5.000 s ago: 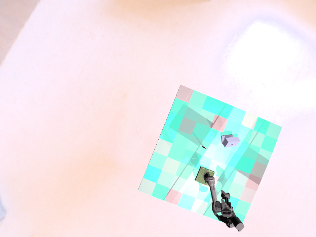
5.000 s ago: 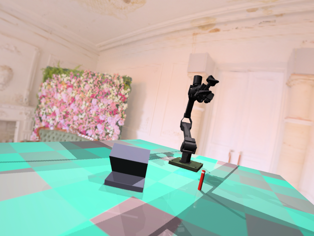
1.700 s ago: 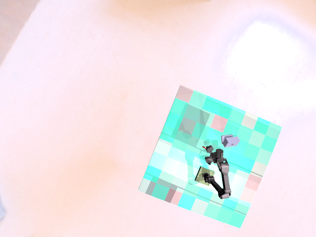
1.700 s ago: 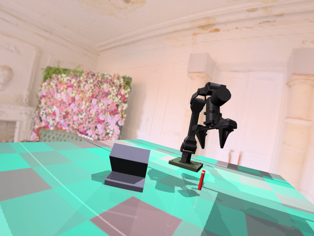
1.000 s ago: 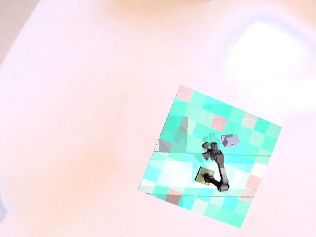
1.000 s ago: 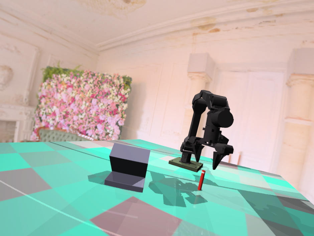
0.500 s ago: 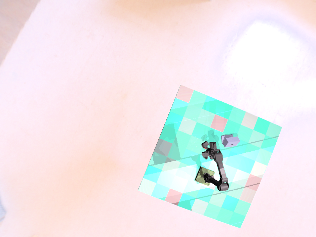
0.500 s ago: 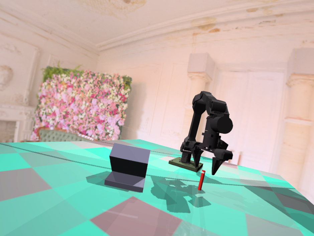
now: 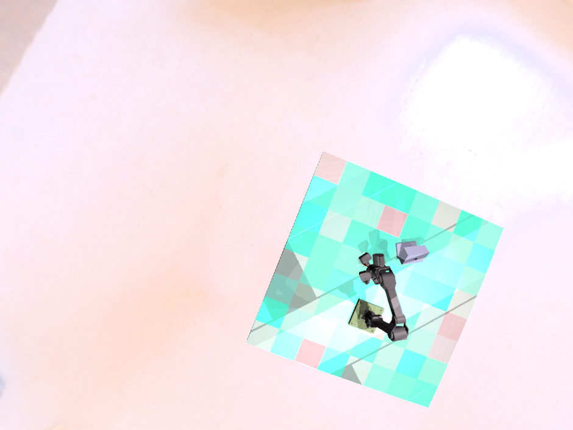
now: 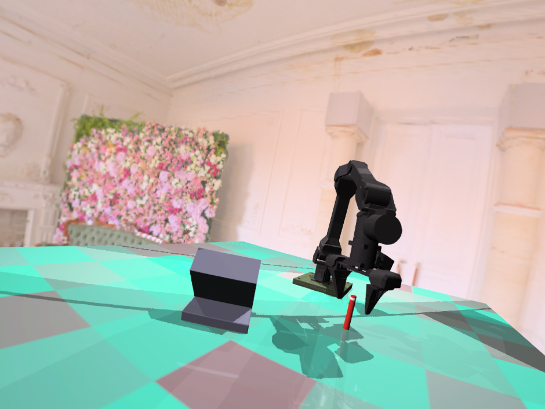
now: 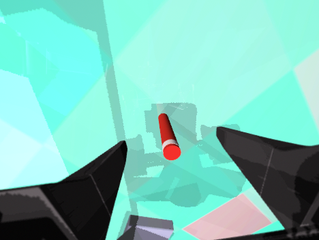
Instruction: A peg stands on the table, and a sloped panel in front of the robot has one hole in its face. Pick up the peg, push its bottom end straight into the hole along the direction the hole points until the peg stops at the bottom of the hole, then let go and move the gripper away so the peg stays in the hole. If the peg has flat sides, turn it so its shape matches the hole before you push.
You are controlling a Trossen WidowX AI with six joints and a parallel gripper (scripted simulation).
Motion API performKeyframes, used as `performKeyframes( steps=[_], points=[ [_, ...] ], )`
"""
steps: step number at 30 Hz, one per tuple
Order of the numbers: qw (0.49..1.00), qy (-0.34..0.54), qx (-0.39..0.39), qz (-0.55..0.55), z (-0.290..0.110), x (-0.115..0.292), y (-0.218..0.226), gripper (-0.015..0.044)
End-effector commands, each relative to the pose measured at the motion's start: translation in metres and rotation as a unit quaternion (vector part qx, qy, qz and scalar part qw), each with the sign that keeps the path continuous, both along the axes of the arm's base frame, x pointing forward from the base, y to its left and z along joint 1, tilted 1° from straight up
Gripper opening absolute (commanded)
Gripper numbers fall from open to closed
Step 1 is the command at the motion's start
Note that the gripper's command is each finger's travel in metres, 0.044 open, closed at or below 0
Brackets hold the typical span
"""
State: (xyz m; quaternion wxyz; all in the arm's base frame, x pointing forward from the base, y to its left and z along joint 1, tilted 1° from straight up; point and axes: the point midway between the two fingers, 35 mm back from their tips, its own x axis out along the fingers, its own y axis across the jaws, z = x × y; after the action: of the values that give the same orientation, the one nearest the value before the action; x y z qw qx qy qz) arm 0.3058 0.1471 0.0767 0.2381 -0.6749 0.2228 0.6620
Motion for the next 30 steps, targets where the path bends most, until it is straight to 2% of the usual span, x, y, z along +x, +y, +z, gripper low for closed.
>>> performKeyframes(
  steps=[1, 11, 25, 30],
  points=[
    [1.0, 0.003, -0.004, -0.003, -0.009, -0.001, -0.001, 0.044],
    [1.0, 0.003, -0.004, -0.003, -0.019, -0.002, -0.002, 0.044],
    [1.0, 0.002, -0.001, 0.0, -0.016, -0.001, -0.001, 0.0072],
    [1.0, 0.002, -0.001, 0.0, -0.016, -0.001, -0.001, 0.0039]
  ],
)
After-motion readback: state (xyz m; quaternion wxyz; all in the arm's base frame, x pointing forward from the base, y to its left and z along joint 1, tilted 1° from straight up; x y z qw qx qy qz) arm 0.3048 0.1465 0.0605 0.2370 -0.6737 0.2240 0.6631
